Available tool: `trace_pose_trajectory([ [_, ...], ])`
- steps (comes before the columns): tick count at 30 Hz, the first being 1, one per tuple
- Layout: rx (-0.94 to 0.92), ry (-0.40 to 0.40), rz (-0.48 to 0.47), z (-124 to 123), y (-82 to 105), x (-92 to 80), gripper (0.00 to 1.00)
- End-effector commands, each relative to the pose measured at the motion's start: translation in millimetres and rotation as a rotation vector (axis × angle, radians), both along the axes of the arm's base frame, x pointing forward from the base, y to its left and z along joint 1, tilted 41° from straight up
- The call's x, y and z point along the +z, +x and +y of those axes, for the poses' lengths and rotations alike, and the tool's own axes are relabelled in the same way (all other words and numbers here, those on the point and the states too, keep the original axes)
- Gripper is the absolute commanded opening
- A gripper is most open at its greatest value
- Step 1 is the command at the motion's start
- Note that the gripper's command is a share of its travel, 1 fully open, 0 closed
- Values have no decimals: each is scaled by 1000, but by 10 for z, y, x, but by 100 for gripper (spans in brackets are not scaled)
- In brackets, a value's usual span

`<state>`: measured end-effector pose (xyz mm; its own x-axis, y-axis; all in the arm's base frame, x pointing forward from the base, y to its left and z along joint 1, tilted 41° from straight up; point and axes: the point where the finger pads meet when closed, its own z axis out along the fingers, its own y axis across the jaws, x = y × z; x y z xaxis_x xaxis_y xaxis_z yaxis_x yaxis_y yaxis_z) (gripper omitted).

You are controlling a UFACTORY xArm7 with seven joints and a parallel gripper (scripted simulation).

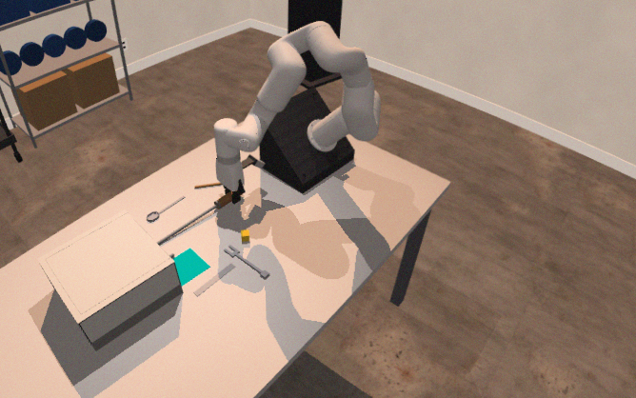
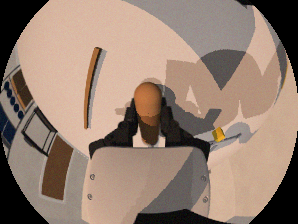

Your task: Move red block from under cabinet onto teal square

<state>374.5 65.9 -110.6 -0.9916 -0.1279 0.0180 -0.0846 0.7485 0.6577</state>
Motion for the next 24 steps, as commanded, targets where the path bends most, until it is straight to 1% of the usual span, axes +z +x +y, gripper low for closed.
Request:
trace_pose_trajectory([
  [1, -3, -2, -3, -18, 16, 3, 0],
  [14, -3, -2, -3, -15, 34, 3, 0],
  [24, -3, -2, -3, -5, 113, 2, 0],
])
